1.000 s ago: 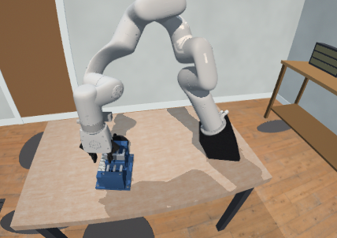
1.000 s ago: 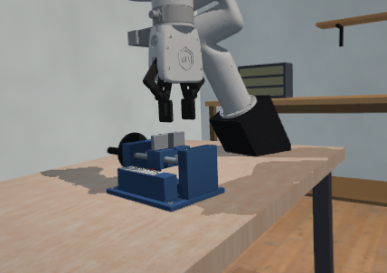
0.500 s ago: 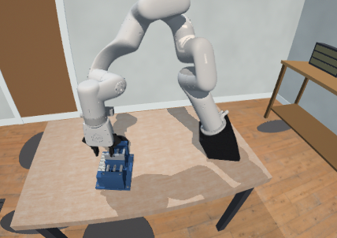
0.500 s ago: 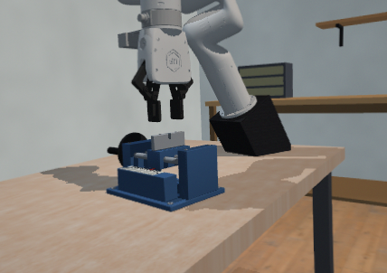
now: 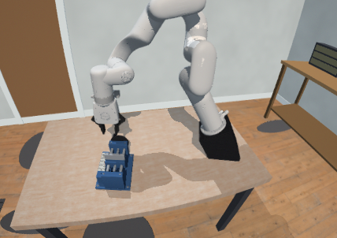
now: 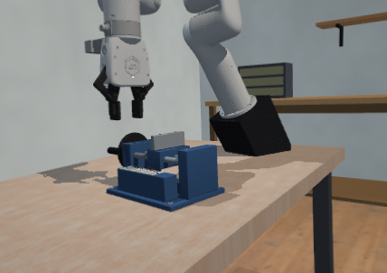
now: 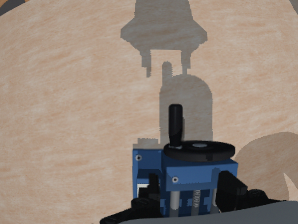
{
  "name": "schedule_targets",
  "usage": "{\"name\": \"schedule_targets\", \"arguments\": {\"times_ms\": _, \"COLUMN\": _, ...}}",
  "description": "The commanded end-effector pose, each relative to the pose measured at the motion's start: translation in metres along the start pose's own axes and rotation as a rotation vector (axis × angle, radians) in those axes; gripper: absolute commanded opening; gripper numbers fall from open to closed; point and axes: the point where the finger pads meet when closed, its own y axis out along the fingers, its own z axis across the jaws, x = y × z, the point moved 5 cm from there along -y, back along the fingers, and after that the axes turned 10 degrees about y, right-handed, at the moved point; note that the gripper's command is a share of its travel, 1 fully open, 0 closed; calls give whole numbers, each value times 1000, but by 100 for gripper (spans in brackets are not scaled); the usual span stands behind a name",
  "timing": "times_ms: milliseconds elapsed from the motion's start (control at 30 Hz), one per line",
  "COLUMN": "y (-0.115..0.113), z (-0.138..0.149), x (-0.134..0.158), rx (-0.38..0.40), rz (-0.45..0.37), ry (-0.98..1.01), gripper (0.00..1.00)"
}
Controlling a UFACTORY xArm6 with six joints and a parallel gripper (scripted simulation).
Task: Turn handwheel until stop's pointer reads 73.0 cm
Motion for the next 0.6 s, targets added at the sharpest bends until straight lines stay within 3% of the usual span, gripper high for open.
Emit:
{"name": "schedule_targets", "arguments": {"times_ms": 0, "y": -1, "z": -8, "x": -32, "rx": 8, "rz": -21, "ry": -5, "gripper": 57}}
{"name": "schedule_targets", "arguments": {"times_ms": 200, "y": -1, "z": -12, "x": -56, "rx": 8, "rz": -21, "ry": -5, "gripper": 57}}
{"name": "schedule_targets", "arguments": {"times_ms": 567, "y": 0, "z": -13, "x": -59, "rx": 8, "rz": -21, "ry": -5, "gripper": 57}}
